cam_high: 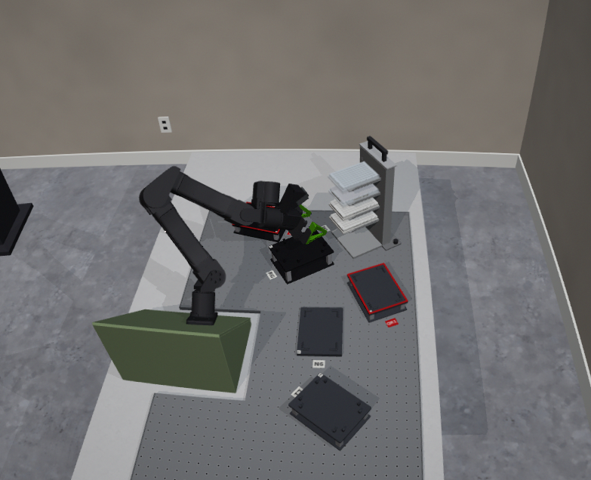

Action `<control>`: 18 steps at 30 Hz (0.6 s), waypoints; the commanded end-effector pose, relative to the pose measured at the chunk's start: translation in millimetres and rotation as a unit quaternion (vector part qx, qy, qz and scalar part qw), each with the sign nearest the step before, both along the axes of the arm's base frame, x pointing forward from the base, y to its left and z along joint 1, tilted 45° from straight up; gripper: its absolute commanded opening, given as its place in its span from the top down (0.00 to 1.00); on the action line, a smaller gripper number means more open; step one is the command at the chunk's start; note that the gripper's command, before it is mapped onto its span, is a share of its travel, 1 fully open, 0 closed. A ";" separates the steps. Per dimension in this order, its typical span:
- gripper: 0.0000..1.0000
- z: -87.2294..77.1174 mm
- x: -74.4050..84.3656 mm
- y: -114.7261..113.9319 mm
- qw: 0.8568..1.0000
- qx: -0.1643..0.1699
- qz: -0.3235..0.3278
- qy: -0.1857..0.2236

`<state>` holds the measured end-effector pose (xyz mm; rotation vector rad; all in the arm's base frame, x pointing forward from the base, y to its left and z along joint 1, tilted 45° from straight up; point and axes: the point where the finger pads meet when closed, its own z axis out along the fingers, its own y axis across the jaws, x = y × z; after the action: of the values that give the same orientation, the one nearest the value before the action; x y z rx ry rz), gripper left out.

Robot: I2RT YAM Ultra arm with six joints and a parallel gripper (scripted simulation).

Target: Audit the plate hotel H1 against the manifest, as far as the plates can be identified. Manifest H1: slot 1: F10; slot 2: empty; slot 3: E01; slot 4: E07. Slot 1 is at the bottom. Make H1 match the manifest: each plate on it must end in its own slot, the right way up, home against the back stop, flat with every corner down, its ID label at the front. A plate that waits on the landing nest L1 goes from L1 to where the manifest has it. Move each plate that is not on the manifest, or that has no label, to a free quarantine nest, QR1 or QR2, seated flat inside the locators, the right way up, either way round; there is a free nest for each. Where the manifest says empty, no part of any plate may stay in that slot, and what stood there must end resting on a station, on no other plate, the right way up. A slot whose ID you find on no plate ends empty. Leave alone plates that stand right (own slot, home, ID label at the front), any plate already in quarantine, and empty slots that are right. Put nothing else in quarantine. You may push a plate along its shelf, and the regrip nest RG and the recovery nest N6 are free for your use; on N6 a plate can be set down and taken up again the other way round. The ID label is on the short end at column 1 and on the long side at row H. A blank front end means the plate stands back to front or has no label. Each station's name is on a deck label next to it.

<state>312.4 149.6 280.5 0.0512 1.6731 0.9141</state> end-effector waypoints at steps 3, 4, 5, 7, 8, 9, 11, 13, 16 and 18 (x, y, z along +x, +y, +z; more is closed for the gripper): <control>0.00 5.4 -7.3 -5.0 1.000 0.004 -0.007 -0.011; 0.00 4.8 -8.8 -5.3 1.000 0.004 -0.007 -0.011; 0.00 4.1 -10.3 -5.7 1.000 0.004 -0.007 -0.011; 0.00 2.7 -13.3 -6.3 1.000 0.004 -0.007 -0.011; 0.00 2.1 -14.8 -6.7 1.000 0.004 -0.007 -0.011; 0.00 2.1 -14.8 -6.7 1.000 0.004 -0.007 -0.011; 0.00 1.4 -16.3 -7.0 1.000 0.004 -0.007 -0.011; 0.00 -1.1 -18.3 -6.2 1.000 0.004 -0.007 -0.011; 0.00 -4.8 -21.4 -4.8 1.000 0.004 -0.007 -0.011; 0.00 -7.4 -23.4 -3.9 1.000 0.004 -0.007 -0.011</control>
<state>289.4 150.2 267.6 0.0416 1.6734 0.9224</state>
